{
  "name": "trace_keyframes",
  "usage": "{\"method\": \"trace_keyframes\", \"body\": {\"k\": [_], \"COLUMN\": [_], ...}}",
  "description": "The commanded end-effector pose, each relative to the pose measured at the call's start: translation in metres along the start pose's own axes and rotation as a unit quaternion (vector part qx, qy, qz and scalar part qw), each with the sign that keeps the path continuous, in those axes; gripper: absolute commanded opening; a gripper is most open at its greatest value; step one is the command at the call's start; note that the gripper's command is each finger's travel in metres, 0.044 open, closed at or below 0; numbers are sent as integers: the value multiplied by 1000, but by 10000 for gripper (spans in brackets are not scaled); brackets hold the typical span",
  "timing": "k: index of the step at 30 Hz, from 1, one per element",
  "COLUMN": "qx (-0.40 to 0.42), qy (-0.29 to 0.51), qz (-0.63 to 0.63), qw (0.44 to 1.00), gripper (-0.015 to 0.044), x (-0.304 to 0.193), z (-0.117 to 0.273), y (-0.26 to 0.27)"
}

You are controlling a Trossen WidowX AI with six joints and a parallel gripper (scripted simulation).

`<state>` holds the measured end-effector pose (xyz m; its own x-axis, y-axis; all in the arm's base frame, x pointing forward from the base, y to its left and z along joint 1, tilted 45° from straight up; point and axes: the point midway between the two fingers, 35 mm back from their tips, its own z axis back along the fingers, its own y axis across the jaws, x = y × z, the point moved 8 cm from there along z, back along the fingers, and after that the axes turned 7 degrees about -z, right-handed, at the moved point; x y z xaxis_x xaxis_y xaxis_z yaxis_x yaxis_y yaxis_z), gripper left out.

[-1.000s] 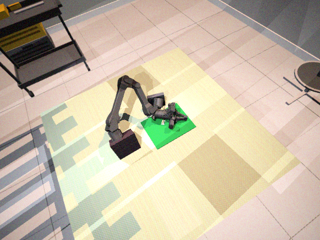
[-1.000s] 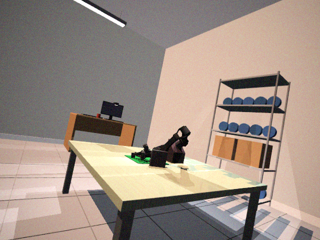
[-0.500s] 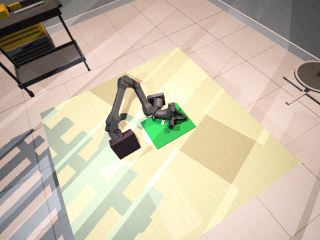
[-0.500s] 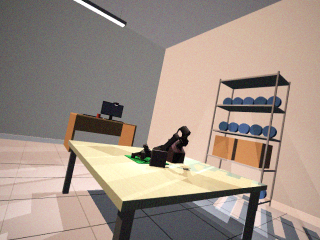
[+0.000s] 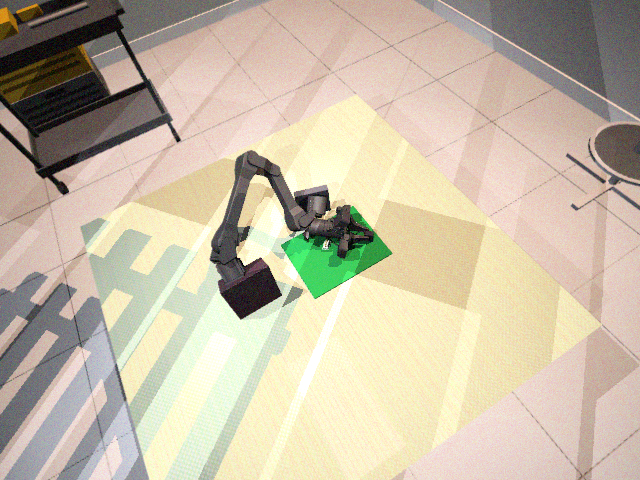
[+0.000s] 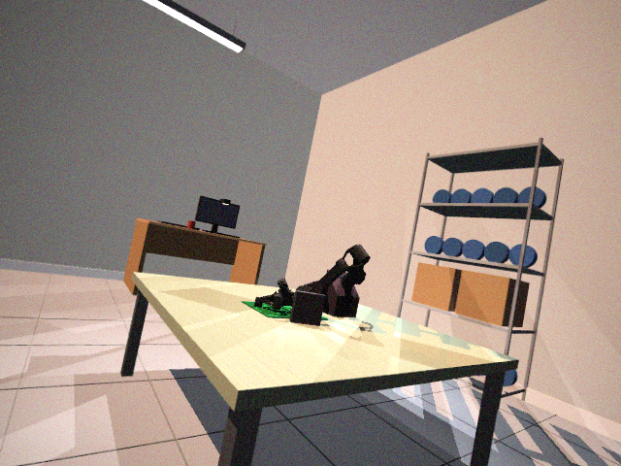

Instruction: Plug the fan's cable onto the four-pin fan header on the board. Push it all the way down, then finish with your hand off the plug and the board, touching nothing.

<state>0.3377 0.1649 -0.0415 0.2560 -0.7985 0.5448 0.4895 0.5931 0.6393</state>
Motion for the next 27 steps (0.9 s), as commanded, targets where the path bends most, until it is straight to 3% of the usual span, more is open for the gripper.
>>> {"method": "trace_keyframes", "body": {"k": [1, 27], "qx": [0, -1], "qy": [0, 1], "qz": [1, 0], "qw": [1000, 1000], "gripper": [140, 140], "x": [0, 30], "z": [0, 73], "y": [0, 8]}}
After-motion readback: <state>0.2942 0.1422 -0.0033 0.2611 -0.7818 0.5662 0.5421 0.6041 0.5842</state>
